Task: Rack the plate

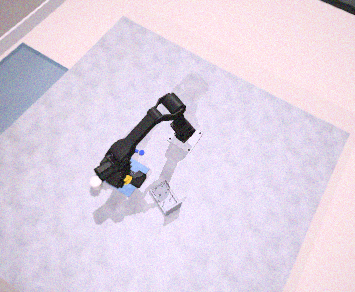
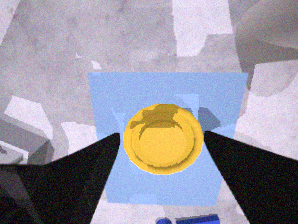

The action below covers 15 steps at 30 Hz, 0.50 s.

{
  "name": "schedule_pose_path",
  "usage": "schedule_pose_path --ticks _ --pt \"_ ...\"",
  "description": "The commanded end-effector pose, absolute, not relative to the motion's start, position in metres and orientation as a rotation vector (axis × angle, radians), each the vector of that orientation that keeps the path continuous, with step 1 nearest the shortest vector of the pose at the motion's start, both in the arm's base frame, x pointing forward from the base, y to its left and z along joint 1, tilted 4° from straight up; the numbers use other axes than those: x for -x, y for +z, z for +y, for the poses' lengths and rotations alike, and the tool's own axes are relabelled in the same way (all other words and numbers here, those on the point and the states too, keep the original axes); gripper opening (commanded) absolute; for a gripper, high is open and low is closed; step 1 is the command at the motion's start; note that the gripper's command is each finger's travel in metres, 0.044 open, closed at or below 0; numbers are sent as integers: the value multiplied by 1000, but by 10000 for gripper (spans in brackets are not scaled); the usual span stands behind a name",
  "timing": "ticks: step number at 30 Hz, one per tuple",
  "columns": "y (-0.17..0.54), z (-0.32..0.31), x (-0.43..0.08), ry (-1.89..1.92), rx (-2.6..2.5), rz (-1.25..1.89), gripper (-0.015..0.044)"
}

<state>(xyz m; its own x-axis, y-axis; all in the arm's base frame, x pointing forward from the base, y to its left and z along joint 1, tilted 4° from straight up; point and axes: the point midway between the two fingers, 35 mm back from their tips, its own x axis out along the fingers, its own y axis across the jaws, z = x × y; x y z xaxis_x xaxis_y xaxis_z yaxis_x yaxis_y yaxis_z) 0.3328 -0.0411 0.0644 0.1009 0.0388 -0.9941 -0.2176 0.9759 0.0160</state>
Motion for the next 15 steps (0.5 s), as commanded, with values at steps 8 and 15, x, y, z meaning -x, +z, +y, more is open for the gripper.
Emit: schedule_pose_path --ticks 8,15 --pt "62 -42 -333 184 146 1462 337" --pt "62 -42 -333 184 146 1462 291"
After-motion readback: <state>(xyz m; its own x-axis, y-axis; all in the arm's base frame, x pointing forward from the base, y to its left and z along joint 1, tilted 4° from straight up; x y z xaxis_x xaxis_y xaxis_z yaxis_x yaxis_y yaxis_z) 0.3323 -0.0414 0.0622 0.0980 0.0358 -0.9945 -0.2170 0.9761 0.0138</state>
